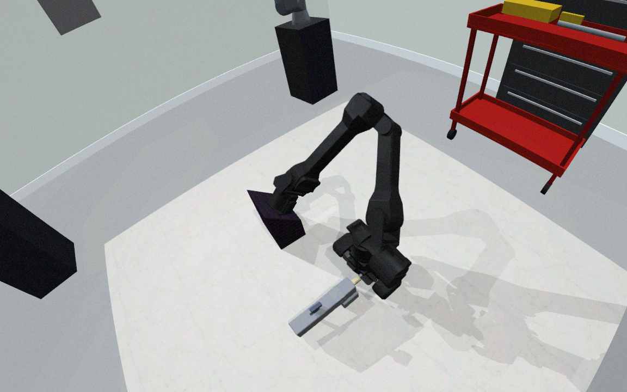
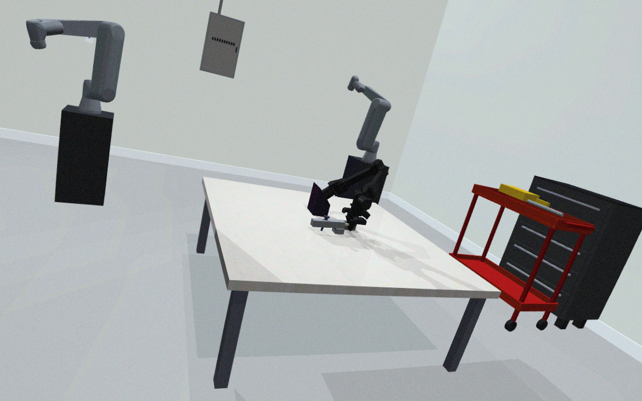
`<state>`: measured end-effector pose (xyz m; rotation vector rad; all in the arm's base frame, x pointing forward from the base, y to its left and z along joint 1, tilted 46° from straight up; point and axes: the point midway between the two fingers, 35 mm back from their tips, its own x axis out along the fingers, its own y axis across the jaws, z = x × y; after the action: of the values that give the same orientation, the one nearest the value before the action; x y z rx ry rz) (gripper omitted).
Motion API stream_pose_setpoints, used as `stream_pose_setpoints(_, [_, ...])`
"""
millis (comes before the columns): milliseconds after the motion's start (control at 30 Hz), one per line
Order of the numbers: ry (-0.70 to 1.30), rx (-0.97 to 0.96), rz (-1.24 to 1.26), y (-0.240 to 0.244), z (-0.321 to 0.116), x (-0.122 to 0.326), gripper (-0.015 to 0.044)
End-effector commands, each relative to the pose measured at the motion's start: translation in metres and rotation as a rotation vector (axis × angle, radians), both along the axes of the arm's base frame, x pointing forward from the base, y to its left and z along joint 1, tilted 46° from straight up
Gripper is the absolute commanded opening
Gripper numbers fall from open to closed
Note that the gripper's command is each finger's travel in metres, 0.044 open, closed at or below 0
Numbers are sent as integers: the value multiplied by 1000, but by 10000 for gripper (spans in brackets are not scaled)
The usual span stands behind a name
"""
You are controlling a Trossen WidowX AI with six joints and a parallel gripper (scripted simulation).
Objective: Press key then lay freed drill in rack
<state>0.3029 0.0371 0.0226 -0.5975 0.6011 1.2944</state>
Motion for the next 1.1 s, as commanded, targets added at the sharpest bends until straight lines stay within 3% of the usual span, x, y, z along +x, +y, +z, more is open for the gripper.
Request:
stream_pose_setpoints(0, [0,5,-4,4,5,0,0])
stream_pose_setpoints(400, [0,6,-4,16,21,2,0])
stream_pose_setpoints(933, [0,5,-4,12,12,0,420])
stream_pose_setpoints(1067, [0,5,-4,10,10,1,440])
